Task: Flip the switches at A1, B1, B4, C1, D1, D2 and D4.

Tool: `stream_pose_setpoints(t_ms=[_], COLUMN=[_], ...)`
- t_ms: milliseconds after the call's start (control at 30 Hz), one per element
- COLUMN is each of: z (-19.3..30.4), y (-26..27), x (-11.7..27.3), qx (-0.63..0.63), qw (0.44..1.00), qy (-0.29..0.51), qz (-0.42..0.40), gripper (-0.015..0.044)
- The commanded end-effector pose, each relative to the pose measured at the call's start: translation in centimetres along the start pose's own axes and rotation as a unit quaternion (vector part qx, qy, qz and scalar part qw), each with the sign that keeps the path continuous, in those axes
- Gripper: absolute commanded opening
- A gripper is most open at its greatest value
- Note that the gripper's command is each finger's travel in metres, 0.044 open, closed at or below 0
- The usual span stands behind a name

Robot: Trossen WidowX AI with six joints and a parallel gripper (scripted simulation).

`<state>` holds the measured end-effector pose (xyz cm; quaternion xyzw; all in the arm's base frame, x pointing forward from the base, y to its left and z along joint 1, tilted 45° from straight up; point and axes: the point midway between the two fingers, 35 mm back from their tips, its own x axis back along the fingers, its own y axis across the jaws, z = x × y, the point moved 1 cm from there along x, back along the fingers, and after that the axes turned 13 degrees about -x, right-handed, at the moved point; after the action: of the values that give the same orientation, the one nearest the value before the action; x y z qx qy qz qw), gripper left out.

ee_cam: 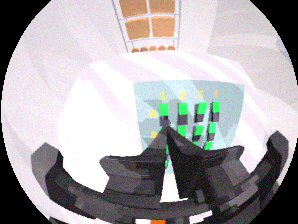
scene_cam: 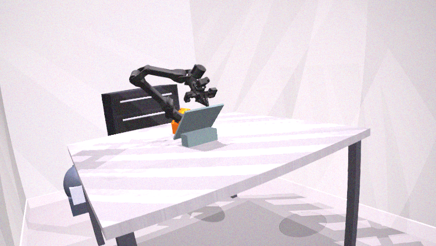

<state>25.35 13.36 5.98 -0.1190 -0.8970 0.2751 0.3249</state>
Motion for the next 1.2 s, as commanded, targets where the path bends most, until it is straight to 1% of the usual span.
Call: stream_pose_setpoints(t_ms=[0, 500, 1167], z=[0.3, 0.3, 0.3], y=[-0.1, -0.1, -0.1], x=[-0.8, -2.6, -2.6], qx=[0.005, 0.004, 0.004], qw=[1.000, 1.000, 1.000], qy=[0.002, 0.002, 0.002], qz=[0.001, 0.001, 0.001], gripper=[0.0000, 0.0000, 0.0000])
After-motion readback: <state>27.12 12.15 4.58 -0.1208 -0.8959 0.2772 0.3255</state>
